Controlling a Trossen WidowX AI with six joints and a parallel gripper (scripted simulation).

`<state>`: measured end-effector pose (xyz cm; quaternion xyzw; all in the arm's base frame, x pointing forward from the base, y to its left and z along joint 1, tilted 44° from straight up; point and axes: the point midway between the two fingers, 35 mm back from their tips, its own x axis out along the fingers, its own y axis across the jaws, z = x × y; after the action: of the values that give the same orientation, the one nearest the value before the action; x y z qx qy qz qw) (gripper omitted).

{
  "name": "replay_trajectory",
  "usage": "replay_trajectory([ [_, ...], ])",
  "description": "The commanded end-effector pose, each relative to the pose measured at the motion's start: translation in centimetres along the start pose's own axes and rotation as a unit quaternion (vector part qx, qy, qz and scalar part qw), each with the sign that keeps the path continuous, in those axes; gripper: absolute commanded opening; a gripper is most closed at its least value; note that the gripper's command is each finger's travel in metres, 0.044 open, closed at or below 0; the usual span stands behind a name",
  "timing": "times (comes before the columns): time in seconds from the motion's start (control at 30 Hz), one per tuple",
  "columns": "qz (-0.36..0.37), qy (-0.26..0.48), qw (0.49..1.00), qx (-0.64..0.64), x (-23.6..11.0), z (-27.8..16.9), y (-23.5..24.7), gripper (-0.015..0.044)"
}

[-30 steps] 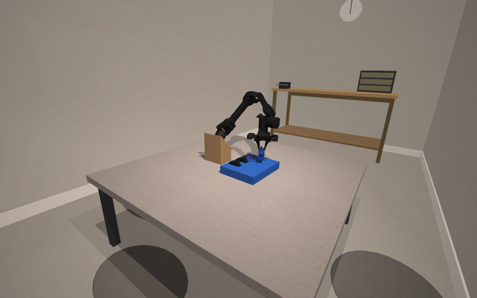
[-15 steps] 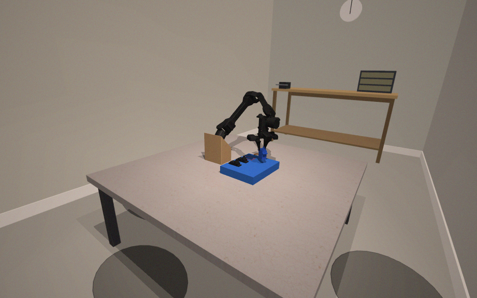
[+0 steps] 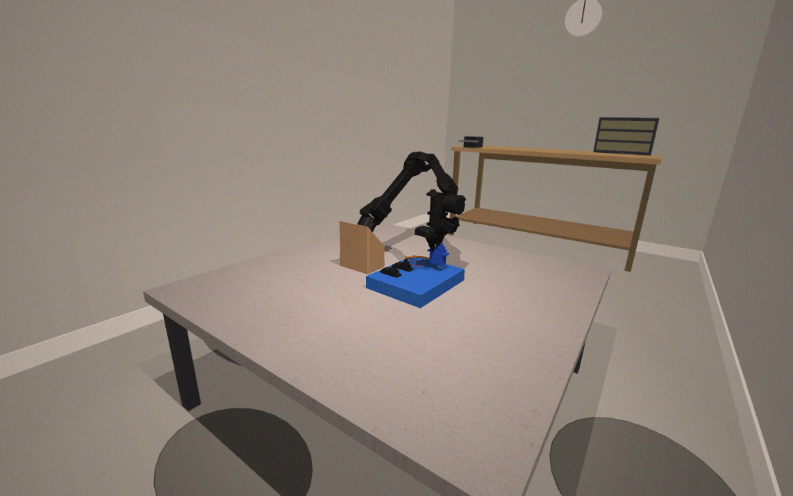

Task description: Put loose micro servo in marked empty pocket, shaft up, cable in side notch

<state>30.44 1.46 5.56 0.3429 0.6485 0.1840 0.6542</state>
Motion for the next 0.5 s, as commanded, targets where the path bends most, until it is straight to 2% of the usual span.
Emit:
replay_trajectory([
  [0.0,0.002,0.0,0.999,-0.044,0.0,0.0,0.1,0.0],
  [0.23,0.002,0.0,0.999,-0.045,0.0,-0.4,0.0,0.0],
  [0.47,0.002,0.0,0.999,-0.045,0.0,-3.0,-0.2,0.0],
])
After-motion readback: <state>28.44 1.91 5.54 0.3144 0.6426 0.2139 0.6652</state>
